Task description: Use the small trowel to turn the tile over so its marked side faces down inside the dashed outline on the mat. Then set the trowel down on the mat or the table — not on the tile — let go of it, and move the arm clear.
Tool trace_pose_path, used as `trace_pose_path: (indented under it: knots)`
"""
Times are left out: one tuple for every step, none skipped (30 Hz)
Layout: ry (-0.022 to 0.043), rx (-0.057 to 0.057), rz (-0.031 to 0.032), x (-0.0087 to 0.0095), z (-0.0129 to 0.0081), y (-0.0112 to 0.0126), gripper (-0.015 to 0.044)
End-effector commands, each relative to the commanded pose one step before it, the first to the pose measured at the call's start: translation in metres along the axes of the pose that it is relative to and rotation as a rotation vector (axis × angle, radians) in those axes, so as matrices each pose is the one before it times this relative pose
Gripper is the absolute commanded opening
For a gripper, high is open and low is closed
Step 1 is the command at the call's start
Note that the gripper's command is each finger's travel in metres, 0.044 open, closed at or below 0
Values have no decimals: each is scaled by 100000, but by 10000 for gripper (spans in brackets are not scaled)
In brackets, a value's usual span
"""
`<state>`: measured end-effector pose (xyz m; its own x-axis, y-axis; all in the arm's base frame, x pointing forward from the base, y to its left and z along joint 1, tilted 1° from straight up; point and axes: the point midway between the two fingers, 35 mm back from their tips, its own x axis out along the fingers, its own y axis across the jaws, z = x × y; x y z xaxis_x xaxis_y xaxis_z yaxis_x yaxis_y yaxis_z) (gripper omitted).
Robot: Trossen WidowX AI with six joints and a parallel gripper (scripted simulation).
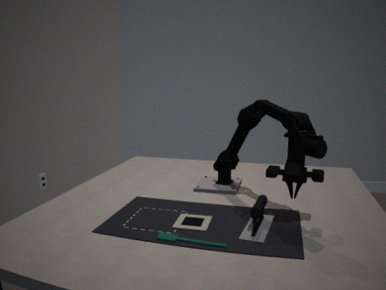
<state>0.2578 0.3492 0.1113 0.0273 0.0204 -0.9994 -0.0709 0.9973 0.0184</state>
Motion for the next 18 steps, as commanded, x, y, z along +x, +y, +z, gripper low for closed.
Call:
trace_pose_path:
  knots:
    - [6, 7, 23, 0, 0, 4, 0]
    - [0, 0, 0, 0, 0, 0, 0]
    - [0, 0, 0, 0, 0, 0, 0]
    - [0, 0, 0, 0, 0, 0, 0]
    - [0, 0, 0, 0, 0, 0, 0]
    - [0, 0, 0, 0, 0, 0, 0]
    - [0, 0, 0, 0, 0, 0, 0]
    - [0, 0, 0, 0, 0, 0, 0]
    - [0, 0, 0, 0, 0, 0, 0]
    - [0, 0, 0, 0, 0, 0, 0]
    - [0, 0, 0, 0, 0, 0, 0]
    - [0, 0, 0, 0, 0, 0, 0]
    - [0, 0, 0, 0, 0, 0, 26]
    - [0, 0, 0, 0, 0, 0, 53]
    - [0, 0, 0, 0, 0, 0, 79]
    - [0, 0, 0, 0, 0, 0, 100]
    - [0, 0, 0, 0, 0, 0, 126]
    - [-29, 0, -16, -69, 238, -210, 152]
